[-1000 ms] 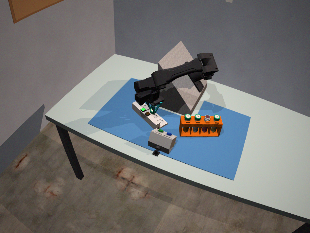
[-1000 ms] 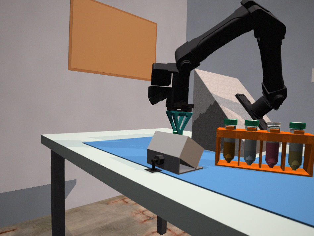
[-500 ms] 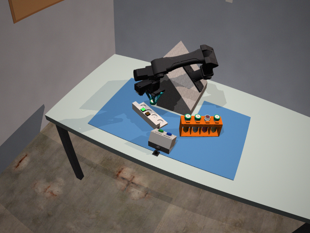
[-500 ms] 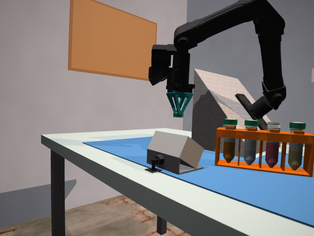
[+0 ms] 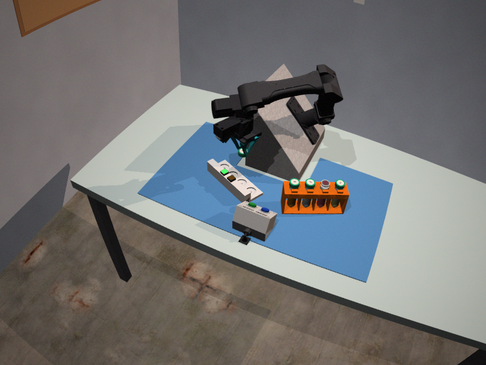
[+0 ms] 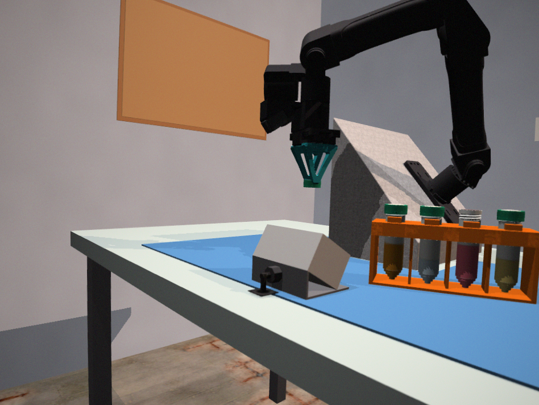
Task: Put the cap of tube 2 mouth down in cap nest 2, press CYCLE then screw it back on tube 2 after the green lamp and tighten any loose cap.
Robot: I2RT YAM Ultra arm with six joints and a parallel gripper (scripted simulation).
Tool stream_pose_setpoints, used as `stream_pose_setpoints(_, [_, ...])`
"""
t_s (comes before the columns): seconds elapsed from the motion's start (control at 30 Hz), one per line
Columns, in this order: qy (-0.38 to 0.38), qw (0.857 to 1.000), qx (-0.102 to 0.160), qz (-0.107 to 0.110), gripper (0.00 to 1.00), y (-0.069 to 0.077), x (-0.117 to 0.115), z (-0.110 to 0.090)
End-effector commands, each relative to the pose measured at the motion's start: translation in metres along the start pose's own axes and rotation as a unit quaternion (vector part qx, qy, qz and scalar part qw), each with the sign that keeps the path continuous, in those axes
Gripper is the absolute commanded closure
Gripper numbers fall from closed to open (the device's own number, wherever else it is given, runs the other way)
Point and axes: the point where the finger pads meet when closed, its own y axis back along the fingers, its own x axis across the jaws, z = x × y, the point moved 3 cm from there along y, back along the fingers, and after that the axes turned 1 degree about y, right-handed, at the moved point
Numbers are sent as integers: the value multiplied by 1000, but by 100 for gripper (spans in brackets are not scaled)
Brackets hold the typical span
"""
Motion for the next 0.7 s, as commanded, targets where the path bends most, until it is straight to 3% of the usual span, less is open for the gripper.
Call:
stream_pose_setpoints(0.0, [105,994,-6,1,100,7,19,-8])
stream_pose_setpoints(0.13, [228,974,-6,0,100,7,42,-19])
stream_pose_setpoints(0.17, [228,974,-6,0,100,7,42,-19])
stream_pose_setpoints(0.23, [309,951,-6,0,100,7,57,-26])
stream_pose_setpoints(0.33, [309,951,-6,0,100,7,57,-26])
stream_pose_setpoints(0.43, [425,905,-6,-1,100,6,79,-38])
stream_pose_setpoints(0.47, [425,905,-6,-1,100,6,79,-38])
stream_pose_setpoints(0.5, [462,887,-6,-1,100,6,87,-41])
stream_pose_setpoints(0.53, [476,879,-6,-1,100,6,94,-45])
stream_pose_setpoints(0.67, [476,879,-6,-1,100,6,124,-60])
